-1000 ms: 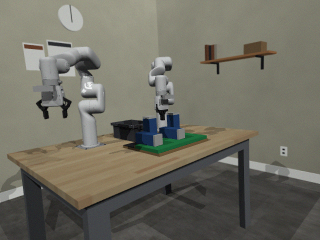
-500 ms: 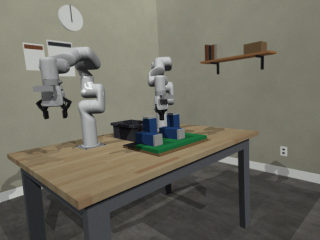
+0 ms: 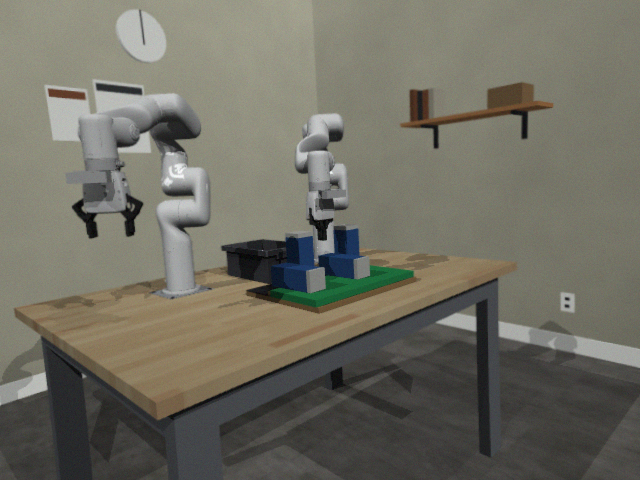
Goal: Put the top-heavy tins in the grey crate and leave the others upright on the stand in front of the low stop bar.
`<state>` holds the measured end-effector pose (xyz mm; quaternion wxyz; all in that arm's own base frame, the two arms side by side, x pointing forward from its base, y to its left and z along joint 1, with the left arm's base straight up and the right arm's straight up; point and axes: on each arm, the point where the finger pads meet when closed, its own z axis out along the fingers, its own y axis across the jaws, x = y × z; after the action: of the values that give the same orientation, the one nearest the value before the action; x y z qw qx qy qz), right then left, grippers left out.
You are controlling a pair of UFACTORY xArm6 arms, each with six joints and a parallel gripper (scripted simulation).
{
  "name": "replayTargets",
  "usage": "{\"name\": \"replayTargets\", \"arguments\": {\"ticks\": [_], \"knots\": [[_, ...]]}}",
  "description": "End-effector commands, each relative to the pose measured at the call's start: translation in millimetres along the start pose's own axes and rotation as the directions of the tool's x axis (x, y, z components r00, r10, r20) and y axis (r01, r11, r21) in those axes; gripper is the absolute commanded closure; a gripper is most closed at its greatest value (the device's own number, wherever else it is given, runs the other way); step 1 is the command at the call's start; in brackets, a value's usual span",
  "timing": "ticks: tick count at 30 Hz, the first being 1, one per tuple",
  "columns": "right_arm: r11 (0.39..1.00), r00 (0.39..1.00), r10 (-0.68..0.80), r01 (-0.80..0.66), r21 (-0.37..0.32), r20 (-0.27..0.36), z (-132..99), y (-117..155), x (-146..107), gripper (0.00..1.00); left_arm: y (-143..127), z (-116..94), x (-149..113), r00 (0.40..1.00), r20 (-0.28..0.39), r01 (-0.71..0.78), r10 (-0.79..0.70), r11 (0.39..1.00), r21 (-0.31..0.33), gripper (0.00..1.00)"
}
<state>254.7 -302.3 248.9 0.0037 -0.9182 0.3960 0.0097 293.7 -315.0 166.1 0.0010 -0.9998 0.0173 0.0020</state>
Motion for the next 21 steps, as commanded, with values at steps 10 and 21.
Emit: {"name": "replayTargets", "arguments": {"ticks": [10, 21], "knots": [[1.0, 1.0, 0.0, 0.0, 0.0, -0.004, -1.5, 0.1, 0.9, 0.0, 0.9, -1.8, -0.7, 1.0, -0.004, 0.0, 0.0, 1.0, -0.004, 1.0], [1.0, 1.0, 0.0, 0.0, 0.0, -0.004, -1.5, 0.1, 0.9, 0.0, 0.5, -1.8, -8.6, 1.0, -0.004, -0.001, 0.001, 1.0, -0.003, 1.0]]}}
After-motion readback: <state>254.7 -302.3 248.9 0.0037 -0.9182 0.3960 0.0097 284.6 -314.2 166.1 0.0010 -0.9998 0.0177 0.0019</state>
